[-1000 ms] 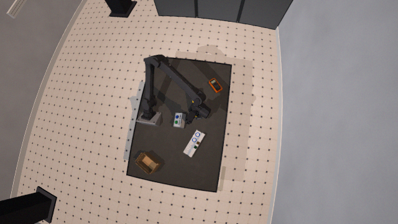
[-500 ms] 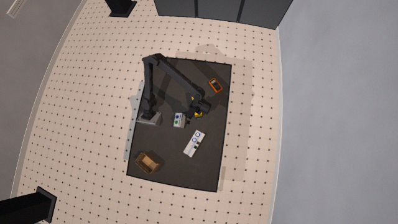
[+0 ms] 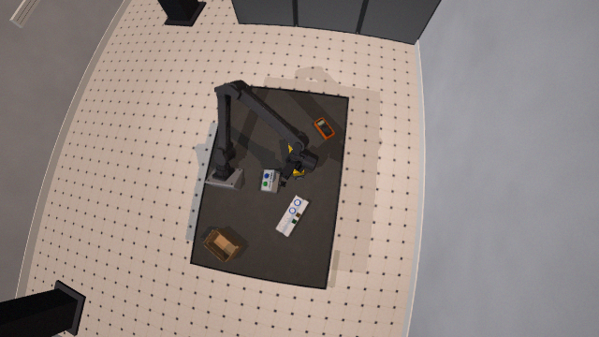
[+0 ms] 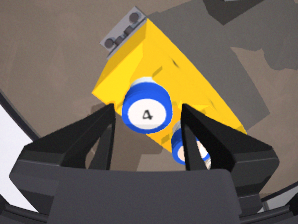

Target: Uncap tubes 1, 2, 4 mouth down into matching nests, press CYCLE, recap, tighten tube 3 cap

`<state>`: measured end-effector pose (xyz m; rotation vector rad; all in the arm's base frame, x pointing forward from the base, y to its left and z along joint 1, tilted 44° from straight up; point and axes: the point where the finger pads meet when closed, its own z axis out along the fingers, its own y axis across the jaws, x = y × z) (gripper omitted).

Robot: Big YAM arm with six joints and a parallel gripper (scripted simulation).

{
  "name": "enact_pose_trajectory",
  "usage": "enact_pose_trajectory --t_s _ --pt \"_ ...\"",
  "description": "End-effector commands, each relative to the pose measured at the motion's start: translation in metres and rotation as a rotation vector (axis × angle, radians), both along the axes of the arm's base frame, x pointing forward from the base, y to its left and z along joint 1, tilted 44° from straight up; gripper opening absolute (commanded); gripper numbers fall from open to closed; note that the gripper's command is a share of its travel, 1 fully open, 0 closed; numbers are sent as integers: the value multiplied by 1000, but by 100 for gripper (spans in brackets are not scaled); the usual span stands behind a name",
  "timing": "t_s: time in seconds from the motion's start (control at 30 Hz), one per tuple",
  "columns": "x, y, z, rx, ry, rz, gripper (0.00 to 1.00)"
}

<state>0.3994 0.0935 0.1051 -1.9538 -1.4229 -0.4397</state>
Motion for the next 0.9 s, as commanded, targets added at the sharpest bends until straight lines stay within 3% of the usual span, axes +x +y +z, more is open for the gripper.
enact_pose_trajectory --t_s 0.0,0.17,0.2,0.4,0.87 --pt "1 10 -8 1 12 10 49" --pt "-1 11 -10 1 15 10 49" --pt "9 11 -3 0 -9 10 49" --pt "-1 14 -12 1 16 10 49" --pt "2 16 -12 1 8 11 49"
